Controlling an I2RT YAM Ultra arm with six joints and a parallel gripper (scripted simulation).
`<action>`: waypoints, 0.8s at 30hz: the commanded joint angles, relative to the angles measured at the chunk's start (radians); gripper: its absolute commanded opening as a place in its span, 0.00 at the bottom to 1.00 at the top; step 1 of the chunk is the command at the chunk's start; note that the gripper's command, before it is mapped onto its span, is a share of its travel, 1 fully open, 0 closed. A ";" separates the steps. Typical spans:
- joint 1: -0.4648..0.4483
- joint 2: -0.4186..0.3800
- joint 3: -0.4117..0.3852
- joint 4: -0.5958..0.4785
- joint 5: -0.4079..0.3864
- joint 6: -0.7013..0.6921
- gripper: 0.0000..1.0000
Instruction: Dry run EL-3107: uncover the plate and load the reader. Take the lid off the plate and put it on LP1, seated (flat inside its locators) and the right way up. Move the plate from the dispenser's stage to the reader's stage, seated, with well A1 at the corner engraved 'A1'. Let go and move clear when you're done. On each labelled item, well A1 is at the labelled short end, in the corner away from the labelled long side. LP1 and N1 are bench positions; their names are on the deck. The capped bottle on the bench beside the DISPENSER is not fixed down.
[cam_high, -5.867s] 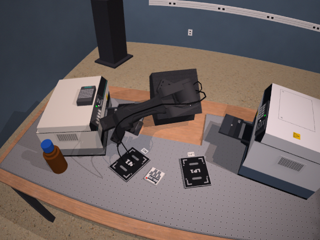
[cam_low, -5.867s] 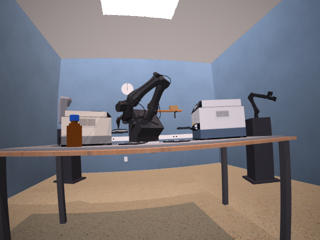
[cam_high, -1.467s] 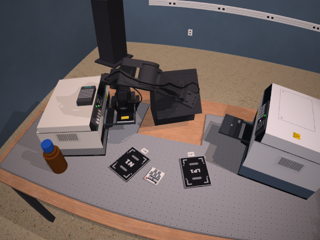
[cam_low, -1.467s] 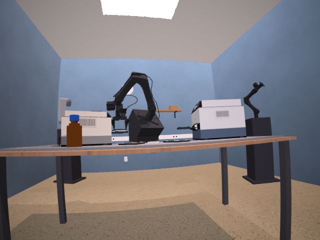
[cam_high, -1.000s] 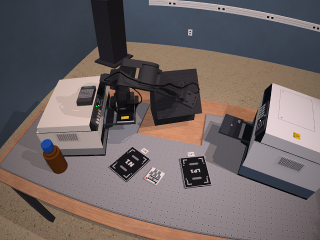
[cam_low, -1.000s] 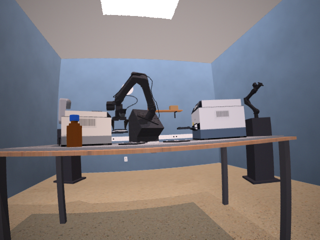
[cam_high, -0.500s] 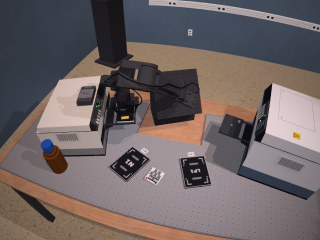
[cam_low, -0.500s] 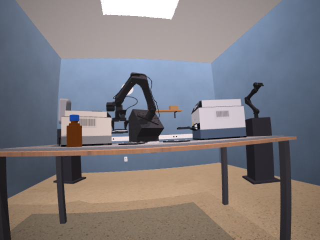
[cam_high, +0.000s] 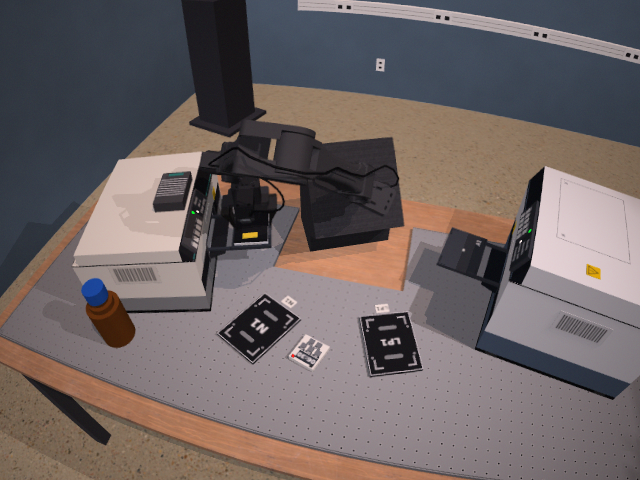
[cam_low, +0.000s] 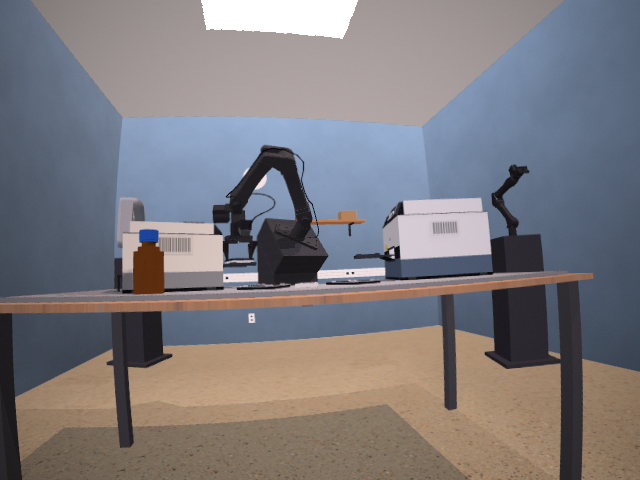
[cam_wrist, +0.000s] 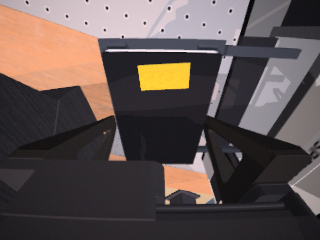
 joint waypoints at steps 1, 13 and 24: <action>-0.010 -0.005 0.002 0.000 -0.006 0.006 0.97; -0.010 -0.005 0.002 0.000 -0.006 0.006 0.88; -0.010 -0.005 0.002 0.000 -0.006 0.006 0.85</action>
